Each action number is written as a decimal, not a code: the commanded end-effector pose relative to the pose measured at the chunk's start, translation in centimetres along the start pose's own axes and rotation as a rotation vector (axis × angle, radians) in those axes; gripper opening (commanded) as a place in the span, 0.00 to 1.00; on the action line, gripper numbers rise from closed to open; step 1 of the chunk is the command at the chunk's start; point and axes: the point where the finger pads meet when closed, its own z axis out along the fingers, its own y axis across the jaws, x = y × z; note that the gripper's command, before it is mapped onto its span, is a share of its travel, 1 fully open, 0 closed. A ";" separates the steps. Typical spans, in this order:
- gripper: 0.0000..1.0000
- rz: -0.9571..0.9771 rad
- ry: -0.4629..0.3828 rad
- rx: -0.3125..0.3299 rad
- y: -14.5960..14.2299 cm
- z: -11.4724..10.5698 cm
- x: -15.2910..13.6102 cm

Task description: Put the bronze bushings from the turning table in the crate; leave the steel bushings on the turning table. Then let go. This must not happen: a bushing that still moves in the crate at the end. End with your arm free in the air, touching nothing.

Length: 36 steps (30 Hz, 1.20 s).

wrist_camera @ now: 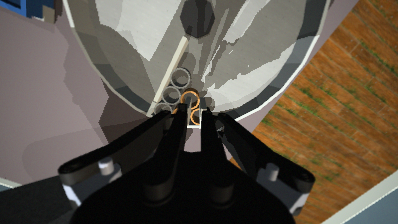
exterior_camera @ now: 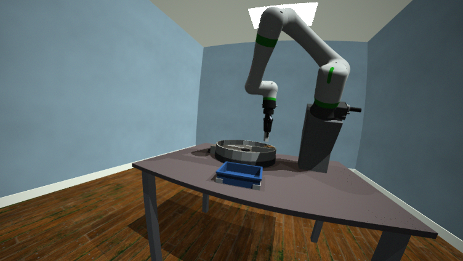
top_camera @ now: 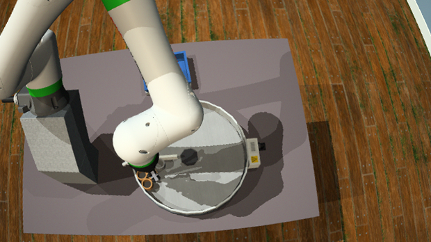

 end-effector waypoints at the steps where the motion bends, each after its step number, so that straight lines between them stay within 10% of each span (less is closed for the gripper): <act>1: 0.10 -0.089 0.018 0.003 0.1 0.3 -0.1; 36: 0.10 -0.122 0.018 0.003 0.2 0.4 -0.1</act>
